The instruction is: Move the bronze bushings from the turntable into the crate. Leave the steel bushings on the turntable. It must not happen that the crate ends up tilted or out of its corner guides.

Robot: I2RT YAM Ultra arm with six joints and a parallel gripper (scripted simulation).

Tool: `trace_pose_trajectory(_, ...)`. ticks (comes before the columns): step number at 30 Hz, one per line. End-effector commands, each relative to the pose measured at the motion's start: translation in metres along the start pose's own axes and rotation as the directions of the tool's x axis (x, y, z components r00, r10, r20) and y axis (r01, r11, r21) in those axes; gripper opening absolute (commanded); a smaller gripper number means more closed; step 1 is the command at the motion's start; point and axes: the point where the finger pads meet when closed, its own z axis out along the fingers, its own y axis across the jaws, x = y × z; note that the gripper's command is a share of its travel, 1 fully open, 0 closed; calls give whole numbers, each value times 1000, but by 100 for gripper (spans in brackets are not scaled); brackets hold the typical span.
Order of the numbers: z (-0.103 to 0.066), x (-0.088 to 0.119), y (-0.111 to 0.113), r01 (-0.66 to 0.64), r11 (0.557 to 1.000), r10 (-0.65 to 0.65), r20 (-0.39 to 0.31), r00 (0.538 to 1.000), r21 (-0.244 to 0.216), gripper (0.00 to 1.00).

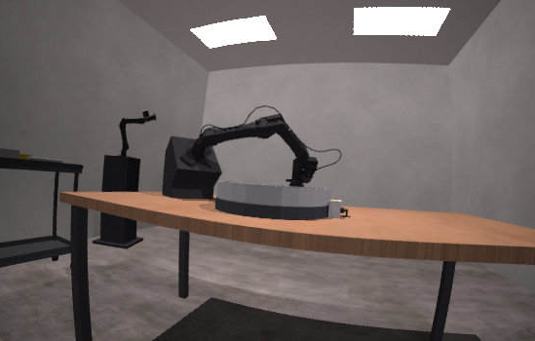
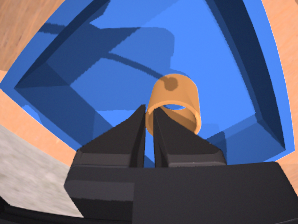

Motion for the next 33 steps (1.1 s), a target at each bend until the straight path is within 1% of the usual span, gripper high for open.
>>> trace_pose_trajectory(1,-25,-6,16,-13,998,14,8,1000,-60,0)
trace_pose_trajectory(17,-25,-6,16,-13,998,14,8,1000,-60,0)
trace_pose_trajectory(20,-28,-8,18,-17,998,17,9,1000,-63,0)
trace_pose_trajectory(22,-28,-8,16,-10,998,10,7,1000,-56,0)
trace_pose_trajectory(33,-28,-9,16,-11,998,11,8,1000,-56,0)
